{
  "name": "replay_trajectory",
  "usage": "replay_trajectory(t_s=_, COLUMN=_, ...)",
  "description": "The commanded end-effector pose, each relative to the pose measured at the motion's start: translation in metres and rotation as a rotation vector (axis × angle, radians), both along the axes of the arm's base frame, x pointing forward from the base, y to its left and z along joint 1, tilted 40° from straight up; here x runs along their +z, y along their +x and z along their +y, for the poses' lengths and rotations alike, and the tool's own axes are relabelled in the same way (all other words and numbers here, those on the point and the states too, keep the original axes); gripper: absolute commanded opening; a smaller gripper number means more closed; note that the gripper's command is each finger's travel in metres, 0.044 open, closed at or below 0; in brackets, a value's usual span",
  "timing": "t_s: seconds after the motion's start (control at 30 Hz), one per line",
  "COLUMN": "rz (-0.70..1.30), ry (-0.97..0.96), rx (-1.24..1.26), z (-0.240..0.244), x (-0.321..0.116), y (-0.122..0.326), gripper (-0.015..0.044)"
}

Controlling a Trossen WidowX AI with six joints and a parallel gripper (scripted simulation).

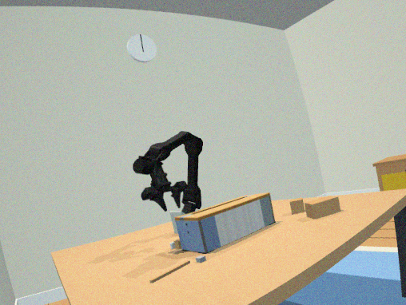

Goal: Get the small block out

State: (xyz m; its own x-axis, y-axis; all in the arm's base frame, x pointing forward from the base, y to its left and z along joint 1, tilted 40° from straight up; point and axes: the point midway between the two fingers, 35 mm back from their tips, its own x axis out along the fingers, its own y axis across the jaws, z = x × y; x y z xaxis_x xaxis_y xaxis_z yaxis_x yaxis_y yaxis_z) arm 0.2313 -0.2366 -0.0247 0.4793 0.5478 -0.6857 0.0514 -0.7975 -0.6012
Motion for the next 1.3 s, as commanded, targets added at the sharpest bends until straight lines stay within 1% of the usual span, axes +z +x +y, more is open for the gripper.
replay_trajectory(t_s=0.0, rz=0.012, ry=0.025, rx=0.001, z=0.027, x=-0.029, y=0.003, gripper=0.0285)
replay_trajectory(t_s=0.07, rz=0.011, ry=0.027, rx=0.001, z=0.047, x=-0.049, y=0.004, gripper=0.0285)
replay_trajectory(t_s=0.13, rz=0.010, ry=0.028, rx=0.001, z=0.059, x=-0.060, y=0.004, gripper=0.0285)
replay_trajectory(t_s=0.37, rz=0.010, ry=0.028, rx=0.001, z=0.061, x=-0.063, y=0.004, gripper=0.0285)
replay_trajectory(t_s=1.27, rz=0.008, ry=0.027, rx=0.004, z=0.086, x=-0.098, y=0.008, gripper=0.0285)
